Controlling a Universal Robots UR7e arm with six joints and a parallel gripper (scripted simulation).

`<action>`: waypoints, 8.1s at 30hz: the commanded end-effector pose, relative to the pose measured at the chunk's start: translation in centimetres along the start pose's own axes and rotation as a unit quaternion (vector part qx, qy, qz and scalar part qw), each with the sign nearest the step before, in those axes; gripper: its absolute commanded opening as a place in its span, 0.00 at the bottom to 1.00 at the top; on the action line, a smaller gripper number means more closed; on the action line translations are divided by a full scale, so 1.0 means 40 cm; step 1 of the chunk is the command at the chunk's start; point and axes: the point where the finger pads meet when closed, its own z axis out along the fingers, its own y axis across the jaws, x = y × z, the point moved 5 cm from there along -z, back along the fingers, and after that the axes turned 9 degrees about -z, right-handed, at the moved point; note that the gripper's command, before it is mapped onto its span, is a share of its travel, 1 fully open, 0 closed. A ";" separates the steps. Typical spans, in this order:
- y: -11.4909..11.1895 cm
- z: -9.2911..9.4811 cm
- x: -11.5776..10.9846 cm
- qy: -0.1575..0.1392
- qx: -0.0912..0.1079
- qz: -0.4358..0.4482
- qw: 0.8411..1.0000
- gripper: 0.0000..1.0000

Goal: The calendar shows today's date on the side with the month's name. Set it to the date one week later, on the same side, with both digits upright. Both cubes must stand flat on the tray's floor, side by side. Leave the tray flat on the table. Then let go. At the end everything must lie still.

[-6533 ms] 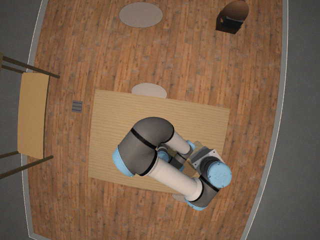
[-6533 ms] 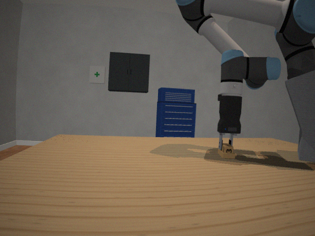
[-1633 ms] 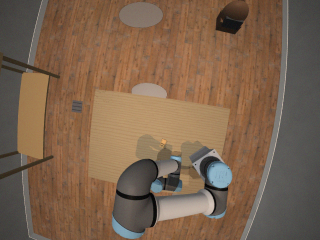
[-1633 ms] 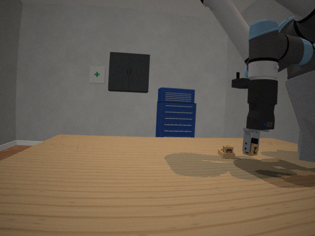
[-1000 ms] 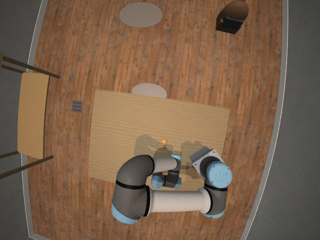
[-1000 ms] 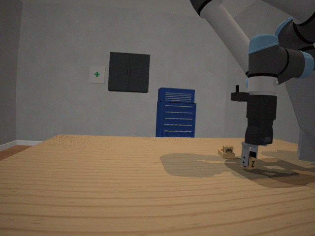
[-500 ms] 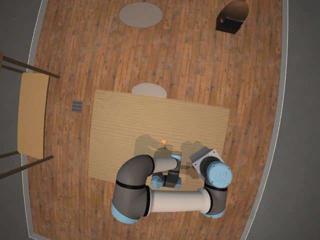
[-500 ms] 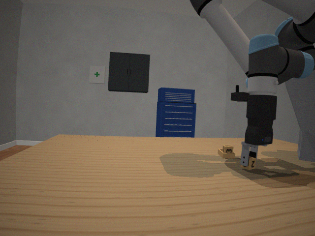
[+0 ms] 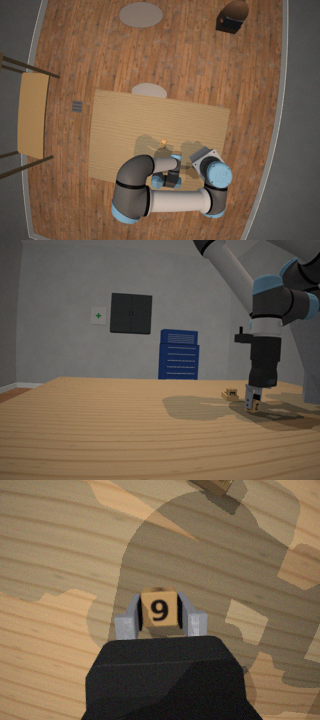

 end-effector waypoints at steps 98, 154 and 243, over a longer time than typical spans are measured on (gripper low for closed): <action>-0.002 0.011 0.002 0.000 0.001 0.001 1.000 0.57; 0.001 -0.101 -0.002 0.000 0.000 -0.001 1.000 0.87; 0.036 -0.210 0.010 -0.001 0.000 0.293 0.956 1.00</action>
